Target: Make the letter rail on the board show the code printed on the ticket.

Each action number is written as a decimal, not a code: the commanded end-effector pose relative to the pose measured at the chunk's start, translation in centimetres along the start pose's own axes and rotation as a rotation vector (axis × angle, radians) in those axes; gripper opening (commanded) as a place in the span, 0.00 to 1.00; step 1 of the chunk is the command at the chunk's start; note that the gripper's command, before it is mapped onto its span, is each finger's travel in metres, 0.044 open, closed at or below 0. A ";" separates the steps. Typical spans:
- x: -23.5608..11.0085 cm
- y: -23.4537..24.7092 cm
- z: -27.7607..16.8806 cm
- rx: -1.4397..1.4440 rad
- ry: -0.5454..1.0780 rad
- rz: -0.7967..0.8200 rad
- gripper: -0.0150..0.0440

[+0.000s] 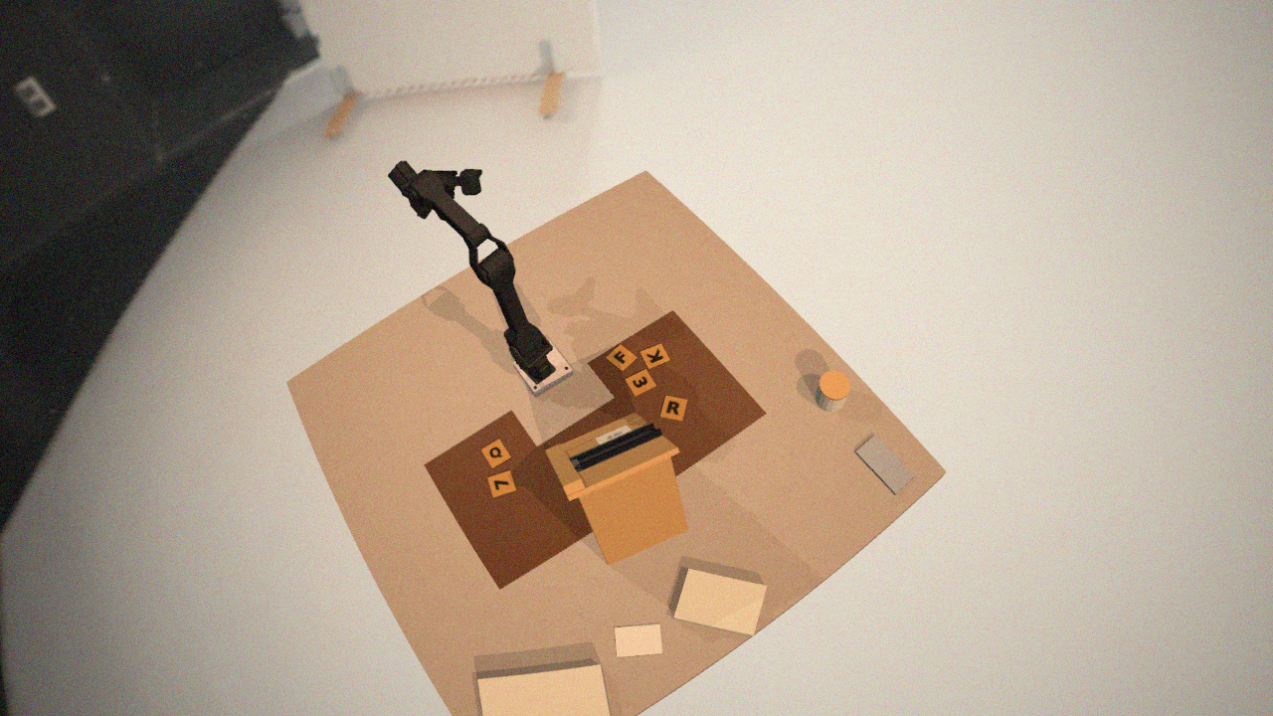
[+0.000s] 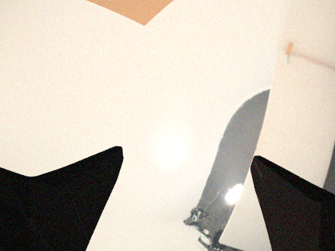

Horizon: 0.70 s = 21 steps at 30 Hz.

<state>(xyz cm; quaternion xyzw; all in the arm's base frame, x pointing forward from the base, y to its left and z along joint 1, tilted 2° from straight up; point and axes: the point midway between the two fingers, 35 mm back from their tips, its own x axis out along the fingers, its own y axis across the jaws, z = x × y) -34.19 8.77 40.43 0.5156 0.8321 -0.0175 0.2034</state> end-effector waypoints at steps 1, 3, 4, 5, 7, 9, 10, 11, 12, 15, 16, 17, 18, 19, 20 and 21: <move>-0.2 -0.2 0.1 0.005 0.001 -0.008 0.98; -1.9 -1.4 0.7 0.046 0.006 -0.072 1.00; -3.2 -2.2 1.2 0.076 0.007 -0.120 1.00; -4.5 -3.0 1.8 0.106 0.005 -0.169 1.00; -7.2 -4.3 2.9 0.164 -0.005 -0.265 1.00; -10.0 -5.4 4.1 0.221 -0.024 -0.361 1.00; -11.3 -5.8 4.8 0.248 -0.037 -0.408 1.00; -12.9 -6.1 5.7 0.250 -0.062 -0.466 1.00; -14.4 -6.3 6.5 0.251 -0.088 -0.523 1.00; -18.5 -6.7 8.9 0.290 -0.154 -0.661 1.00; -19.8 -6.7 9.7 0.306 -0.176 -0.701 1.00; -21.1 -6.7 10.5 0.321 -0.200 -0.741 1.00; -22.3 -6.5 11.3 0.336 -0.226 -0.781 1.00; -23.5 -6.3 12.1 0.349 -0.253 -0.819 1.00; -24.8 -6.1 12.9 0.362 -0.282 -0.856 1.00; -26.0 -5.8 13.8 0.374 -0.314 -0.894 1.00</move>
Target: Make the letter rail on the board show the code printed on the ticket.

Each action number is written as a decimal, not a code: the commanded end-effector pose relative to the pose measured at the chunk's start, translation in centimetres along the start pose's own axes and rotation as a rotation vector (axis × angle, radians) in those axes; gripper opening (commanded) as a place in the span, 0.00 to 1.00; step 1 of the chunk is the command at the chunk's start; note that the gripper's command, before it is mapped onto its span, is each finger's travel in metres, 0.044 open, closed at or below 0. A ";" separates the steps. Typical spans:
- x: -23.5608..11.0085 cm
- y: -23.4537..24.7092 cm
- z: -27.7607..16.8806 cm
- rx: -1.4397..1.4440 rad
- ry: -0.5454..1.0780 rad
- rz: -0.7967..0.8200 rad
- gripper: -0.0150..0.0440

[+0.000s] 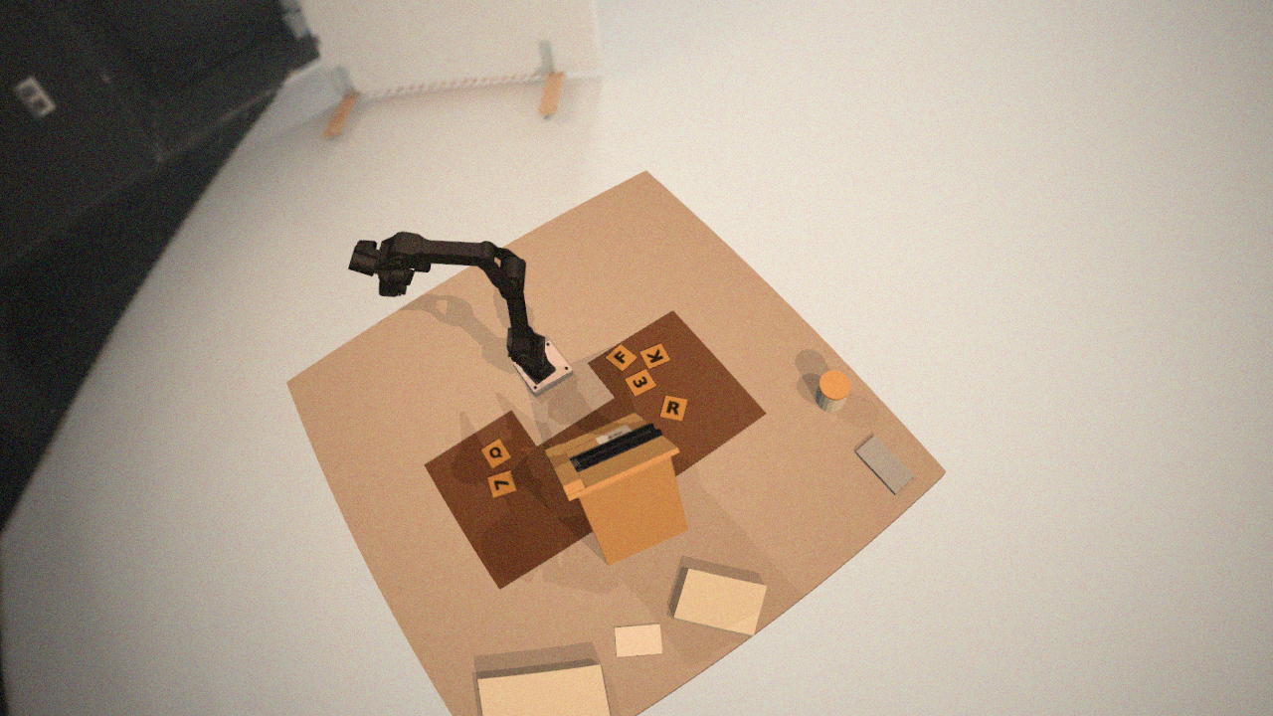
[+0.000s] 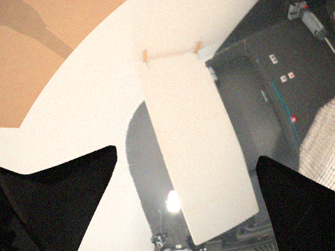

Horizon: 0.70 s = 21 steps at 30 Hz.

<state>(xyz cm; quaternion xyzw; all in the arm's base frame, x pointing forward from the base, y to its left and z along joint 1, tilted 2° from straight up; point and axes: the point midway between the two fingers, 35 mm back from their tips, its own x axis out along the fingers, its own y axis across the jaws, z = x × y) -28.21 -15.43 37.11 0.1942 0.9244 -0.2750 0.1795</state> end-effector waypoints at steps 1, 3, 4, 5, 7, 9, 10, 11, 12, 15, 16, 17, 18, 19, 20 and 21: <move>-4.6 -1.1 5.0 0.093 -0.137 -0.159 1.00; -6.8 -1.3 7.1 0.132 -0.206 -0.222 1.00; -8.0 -1.3 8.1 0.151 -0.243 -0.251 1.00; -9.1 -1.2 9.1 0.170 -0.281 -0.278 1.00; -11.4 -0.8 11.0 0.205 -0.360 -0.328 1.00; -13.7 -0.1 12.7 0.238 -0.444 -0.372 1.00; -14.9 0.3 13.5 0.253 -0.488 -0.391 1.00; -16.0 0.8 14.3 0.268 -0.532 -0.408 1.00; -17.1 1.3 15.1 0.281 -0.577 -0.423 1.00; -20.4 3.3 17.1 0.317 -0.716 -0.458 1.00; -21.4 4.0 17.7 0.326 -0.764 -0.466 1.00; -22.4 4.8 18.3 0.335 -0.811 -0.472 1.00; -23.4 5.7 18.8 0.343 -0.860 -0.475 1.00; -24.3 6.6 19.3 0.350 -0.908 -0.477 1.00; -25.3 7.5 19.8 0.355 -0.957 -0.477 1.00; -26.1 8.5 20.2 0.358 -1.007 -0.476 1.00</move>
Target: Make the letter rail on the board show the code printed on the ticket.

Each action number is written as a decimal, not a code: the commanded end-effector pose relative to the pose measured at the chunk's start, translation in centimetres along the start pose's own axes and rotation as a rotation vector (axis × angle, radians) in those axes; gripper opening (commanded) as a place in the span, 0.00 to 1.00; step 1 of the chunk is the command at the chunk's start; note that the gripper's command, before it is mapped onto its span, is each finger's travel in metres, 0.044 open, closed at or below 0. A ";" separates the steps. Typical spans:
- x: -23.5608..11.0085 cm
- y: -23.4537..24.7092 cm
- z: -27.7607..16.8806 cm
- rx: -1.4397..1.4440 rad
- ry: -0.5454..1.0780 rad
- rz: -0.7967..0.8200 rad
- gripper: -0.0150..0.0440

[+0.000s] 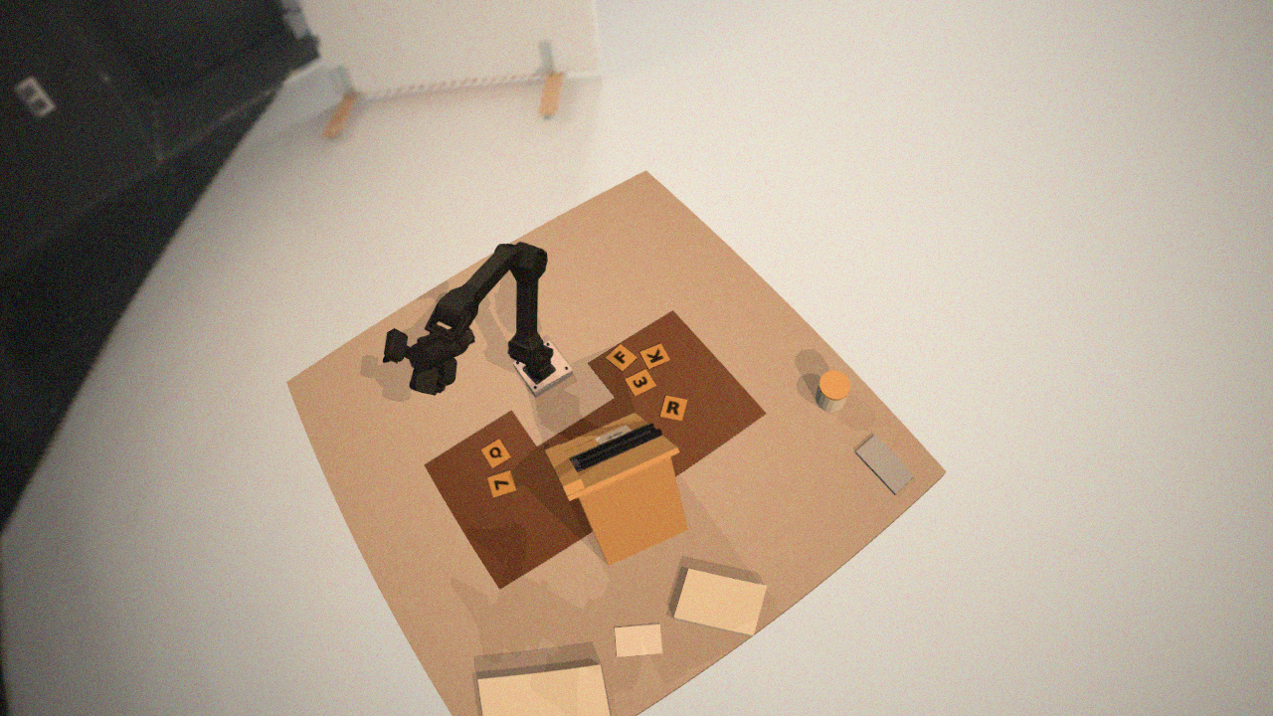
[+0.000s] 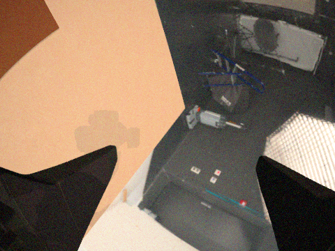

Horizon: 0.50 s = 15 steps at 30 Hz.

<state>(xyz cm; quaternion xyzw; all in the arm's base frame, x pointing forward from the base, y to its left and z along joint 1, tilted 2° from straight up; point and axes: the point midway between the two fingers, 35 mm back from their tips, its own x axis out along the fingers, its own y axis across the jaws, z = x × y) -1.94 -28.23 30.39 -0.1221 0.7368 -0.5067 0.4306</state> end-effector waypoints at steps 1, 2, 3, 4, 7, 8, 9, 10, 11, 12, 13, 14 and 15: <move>-3.4 3.6 3.9 0.084 -0.208 0.012 1.00; -4.3 4.4 4.6 0.100 -0.253 0.020 1.00; -5.1 5.3 5.3 0.116 -0.298 0.030 1.00; -5.9 6.2 5.9 0.132 -0.343 0.042 1.00; -8.5 8.9 7.4 0.175 -0.471 0.089 1.00; -9.4 9.8 7.7 0.189 -0.512 0.109 1.00; -10.2 10.8 8.0 0.202 -0.551 0.130 1.00; -11.0 11.7 8.3 0.214 -0.590 0.153 1.00; -11.9 12.7 8.4 0.225 -0.627 0.177 1.00; -12.7 13.7 8.5 0.236 -0.664 0.204 1.00; -13.5 14.6 8.6 0.246 -0.700 0.232 1.00; -14.3 15.6 8.6 0.255 -0.734 0.261 1.00; -15.1 16.6 8.5 0.263 -0.767 0.292 1.00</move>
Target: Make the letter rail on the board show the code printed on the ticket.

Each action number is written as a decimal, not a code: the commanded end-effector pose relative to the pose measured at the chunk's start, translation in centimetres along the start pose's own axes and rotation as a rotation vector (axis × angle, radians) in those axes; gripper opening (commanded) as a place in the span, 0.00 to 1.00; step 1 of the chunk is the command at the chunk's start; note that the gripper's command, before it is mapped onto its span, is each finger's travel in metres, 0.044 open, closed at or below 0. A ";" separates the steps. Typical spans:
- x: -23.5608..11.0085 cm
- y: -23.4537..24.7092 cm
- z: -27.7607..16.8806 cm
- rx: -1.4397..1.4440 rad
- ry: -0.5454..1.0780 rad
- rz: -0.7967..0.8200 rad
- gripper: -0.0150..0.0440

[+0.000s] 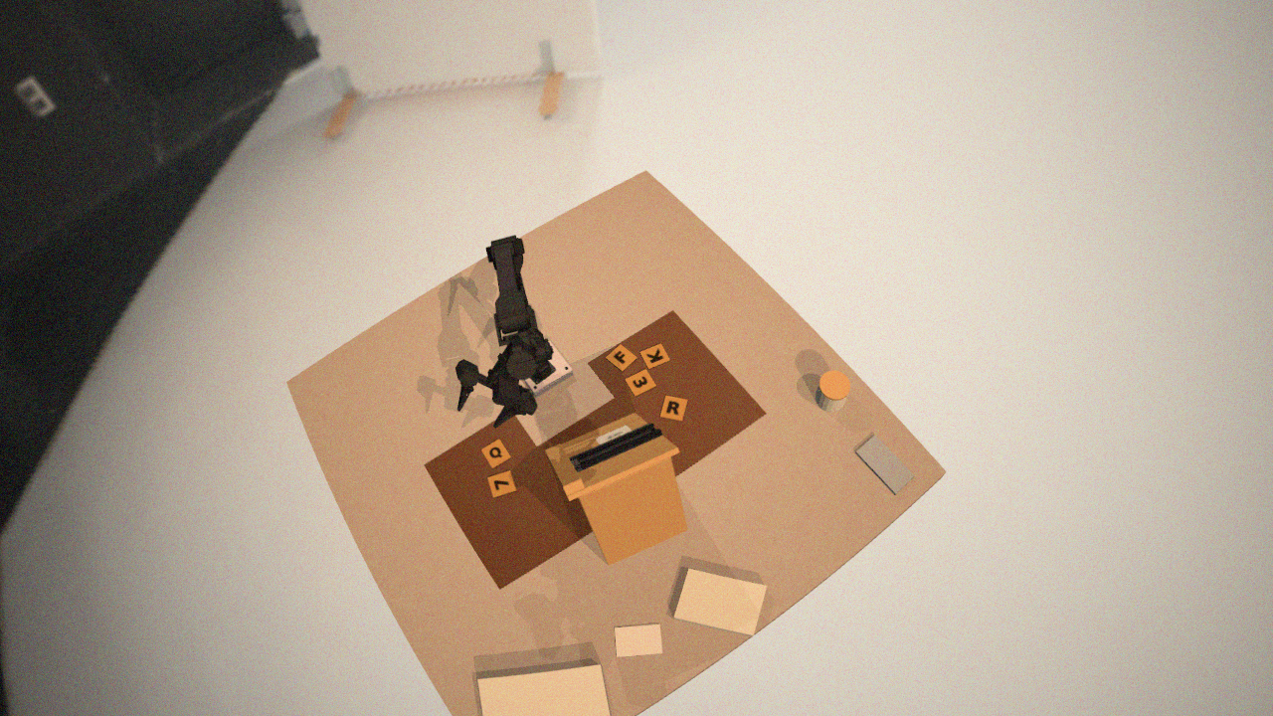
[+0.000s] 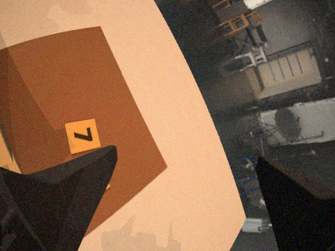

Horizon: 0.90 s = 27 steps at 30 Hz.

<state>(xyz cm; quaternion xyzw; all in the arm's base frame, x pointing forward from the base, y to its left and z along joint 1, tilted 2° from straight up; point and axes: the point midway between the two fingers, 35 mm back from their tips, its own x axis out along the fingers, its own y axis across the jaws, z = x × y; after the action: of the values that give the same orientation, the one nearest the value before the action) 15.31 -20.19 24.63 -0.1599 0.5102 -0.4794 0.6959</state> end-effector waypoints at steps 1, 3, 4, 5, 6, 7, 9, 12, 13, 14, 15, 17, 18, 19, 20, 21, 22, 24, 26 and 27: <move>-2.4 5.2 0.7 0.074 -0.146 0.134 1.00; -3.6 7.4 0.7 0.103 -0.200 0.200 1.00; -4.2 8.4 0.6 0.117 -0.225 0.235 1.00; -4.8 9.5 0.5 0.130 -0.249 0.271 1.00; -5.5 10.5 0.3 0.143 -0.271 0.309 1.00; -6.1 11.5 0.1 0.155 -0.291 0.347 1.00; -7.4 13.4 -0.5 0.178 -0.327 0.425 1.00; -9.3 16.0 -1.7 0.207 -0.366 0.548 1.00; -9.9 16.9 -2.2 0.215 -0.376 0.590 1.00; -10.5 17.7 -2.8 0.223 -0.384 0.632 1.00; -11.1 18.4 -3.4 0.229 -0.390 0.675 1.00; -12.2 19.9 -4.6 0.240 -0.397 0.761 1.00; -12.7 20.5 -5.2 0.243 -0.397 0.797 1.00; -12.9 20.8 -5.5 0.245 -0.397 0.818 1.00; -13.0 20.9 -5.7 0.246 -0.397 0.825 1.00; -13.0 20.9 -5.7 0.246 -0.397 0.825 1.00; -13.0 20.9 -5.7 0.246 -0.397 0.825 1.00; -13.0 20.9 -5.7 0.246 -0.397 0.825 1.00; -13.0 20.9 -5.7 0.246 -0.397 0.825 1.00; -13.0 20.9 -5.7 0.246 -0.397 0.825 1.00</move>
<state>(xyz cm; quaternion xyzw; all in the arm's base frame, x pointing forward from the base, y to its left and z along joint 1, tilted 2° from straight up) 20.88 2.05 14.89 0.0436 0.3279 -0.1851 0.9254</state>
